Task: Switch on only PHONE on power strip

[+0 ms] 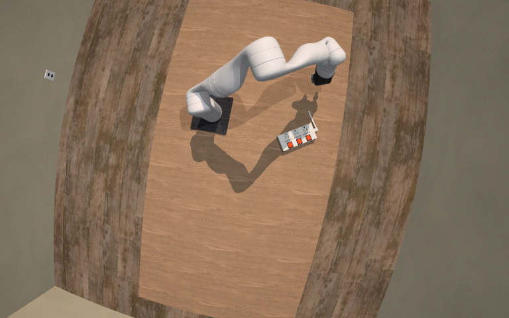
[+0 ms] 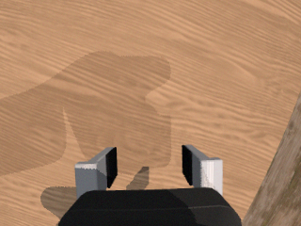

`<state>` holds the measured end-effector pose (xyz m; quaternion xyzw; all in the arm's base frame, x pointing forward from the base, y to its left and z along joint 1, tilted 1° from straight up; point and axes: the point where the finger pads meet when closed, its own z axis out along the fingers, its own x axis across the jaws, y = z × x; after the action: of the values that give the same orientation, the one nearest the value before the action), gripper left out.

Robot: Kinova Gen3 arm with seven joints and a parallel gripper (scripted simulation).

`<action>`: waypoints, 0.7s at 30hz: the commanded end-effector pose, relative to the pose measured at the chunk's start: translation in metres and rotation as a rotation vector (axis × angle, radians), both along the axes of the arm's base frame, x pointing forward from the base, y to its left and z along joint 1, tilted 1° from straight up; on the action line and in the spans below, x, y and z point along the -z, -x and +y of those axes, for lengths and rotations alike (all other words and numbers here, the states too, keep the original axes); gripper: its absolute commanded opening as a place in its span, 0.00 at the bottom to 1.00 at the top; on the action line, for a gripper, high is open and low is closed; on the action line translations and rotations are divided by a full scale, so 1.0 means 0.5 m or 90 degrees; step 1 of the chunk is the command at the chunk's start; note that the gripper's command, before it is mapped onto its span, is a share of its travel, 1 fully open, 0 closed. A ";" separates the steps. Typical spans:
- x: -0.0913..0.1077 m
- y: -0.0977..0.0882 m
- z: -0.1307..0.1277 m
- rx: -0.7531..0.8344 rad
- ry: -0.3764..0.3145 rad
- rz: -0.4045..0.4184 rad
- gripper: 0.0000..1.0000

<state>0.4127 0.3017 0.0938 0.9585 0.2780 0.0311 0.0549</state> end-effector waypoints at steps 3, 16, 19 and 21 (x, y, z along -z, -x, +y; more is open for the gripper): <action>-0.004 -0.011 -0.018 0.008 -0.001 -0.001 1.00; -0.007 -0.028 -0.064 -0.002 -0.002 0.008 1.00; -0.007 -0.028 -0.064 -0.002 -0.002 0.008 1.00; -0.007 -0.028 -0.064 -0.002 -0.002 0.008 1.00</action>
<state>0.4248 0.2710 0.0960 0.9576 0.2823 0.0239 0.0523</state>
